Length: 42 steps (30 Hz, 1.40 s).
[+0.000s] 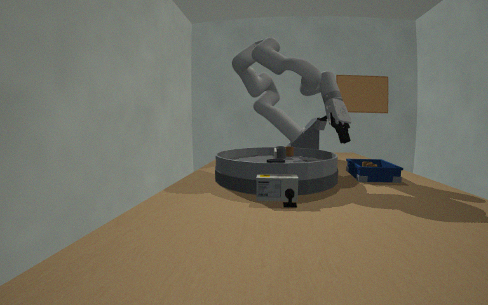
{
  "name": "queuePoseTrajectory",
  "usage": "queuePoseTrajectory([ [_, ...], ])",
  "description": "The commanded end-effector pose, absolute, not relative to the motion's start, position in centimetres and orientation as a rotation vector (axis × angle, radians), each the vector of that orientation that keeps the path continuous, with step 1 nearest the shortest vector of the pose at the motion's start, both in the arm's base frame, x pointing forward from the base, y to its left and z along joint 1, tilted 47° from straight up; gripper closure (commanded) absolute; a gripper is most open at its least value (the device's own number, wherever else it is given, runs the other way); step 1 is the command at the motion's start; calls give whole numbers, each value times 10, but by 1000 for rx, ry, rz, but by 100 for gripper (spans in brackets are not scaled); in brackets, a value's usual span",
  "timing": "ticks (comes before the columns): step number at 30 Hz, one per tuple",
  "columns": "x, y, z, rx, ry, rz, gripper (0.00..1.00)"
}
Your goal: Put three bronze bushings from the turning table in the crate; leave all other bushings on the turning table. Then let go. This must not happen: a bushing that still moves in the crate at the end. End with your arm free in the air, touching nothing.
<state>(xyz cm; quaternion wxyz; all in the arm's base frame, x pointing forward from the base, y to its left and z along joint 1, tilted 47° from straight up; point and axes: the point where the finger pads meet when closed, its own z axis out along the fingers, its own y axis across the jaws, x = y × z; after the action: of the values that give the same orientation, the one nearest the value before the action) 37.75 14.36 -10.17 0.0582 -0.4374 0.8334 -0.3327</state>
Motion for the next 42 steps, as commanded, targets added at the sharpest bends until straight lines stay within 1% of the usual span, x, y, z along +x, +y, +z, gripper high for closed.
queuePoseTrajectory([
  [1,378,133,-88,-1398,2561,-1011,90],
  [16,368,89,-45,-1691,2651,-910,90],
  [42,336,28,19,-2187,2547,-429,90],
])
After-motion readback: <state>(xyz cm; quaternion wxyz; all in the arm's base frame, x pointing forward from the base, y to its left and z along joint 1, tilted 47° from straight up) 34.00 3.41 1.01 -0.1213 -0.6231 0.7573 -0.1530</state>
